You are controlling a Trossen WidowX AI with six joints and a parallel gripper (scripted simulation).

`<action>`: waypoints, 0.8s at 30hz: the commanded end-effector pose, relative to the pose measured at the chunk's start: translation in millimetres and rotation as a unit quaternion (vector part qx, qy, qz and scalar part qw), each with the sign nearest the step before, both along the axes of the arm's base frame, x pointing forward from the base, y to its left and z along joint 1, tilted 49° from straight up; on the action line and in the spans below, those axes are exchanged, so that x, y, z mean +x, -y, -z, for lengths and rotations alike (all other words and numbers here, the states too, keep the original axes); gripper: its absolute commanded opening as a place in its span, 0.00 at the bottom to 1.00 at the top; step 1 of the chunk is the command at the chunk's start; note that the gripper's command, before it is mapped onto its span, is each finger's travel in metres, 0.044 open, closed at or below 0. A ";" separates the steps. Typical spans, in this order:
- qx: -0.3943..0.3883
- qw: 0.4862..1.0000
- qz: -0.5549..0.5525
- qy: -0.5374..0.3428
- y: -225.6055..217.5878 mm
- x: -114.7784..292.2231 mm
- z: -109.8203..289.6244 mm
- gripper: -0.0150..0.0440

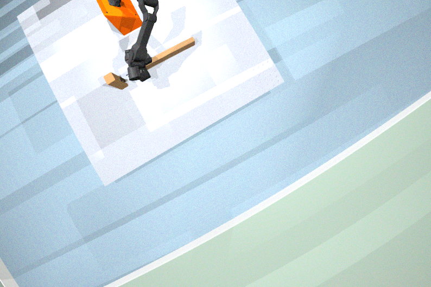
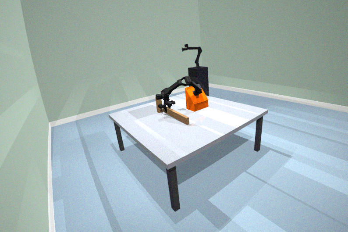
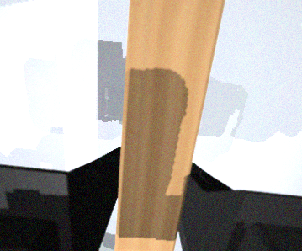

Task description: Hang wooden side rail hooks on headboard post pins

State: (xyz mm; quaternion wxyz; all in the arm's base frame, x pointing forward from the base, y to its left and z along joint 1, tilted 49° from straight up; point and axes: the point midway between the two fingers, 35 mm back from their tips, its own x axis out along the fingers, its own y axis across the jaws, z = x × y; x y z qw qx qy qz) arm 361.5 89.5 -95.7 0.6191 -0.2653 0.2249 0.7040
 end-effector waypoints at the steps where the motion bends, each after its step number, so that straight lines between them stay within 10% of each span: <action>1: -0.001 1.000 0.011 0.004 7.7 5.2 -3.2 0.25; 24: -0.001 1.000 0.011 0.004 10.6 5.5 -5.7 0.25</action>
